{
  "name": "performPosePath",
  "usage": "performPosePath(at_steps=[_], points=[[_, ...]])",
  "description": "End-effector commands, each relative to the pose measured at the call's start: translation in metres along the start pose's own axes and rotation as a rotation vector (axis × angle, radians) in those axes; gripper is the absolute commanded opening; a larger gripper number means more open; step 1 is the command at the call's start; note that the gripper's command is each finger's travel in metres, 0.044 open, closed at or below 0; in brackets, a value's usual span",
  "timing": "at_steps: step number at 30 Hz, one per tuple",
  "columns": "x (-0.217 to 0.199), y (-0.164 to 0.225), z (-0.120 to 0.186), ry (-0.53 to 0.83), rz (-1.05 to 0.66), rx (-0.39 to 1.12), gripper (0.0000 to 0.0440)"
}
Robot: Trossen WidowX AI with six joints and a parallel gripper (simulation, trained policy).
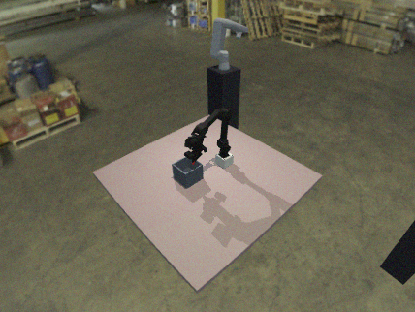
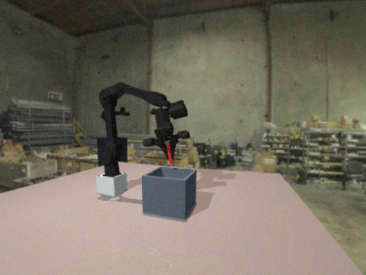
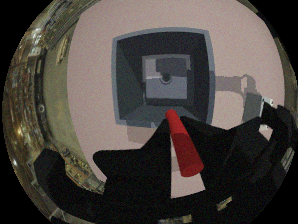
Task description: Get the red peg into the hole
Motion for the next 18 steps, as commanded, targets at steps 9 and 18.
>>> performPosePath(at_steps=[9,18], points=[[-0.001,-0.021,-0.018,0.055,0.008,0.014,0.0000],[-0.005,-0.029,-0.043,0.087,0.009,0.043,0.0001]])
Point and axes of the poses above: the point midway between the two fingers, 35 mm back from their tips, its own z axis back along the fingers, its own x axis across the jaws, y = z × x, the point moved 3 cm from there along z, back along the fingers, and after that the axes turned 2 degrees about z, right-handed, at the moved point
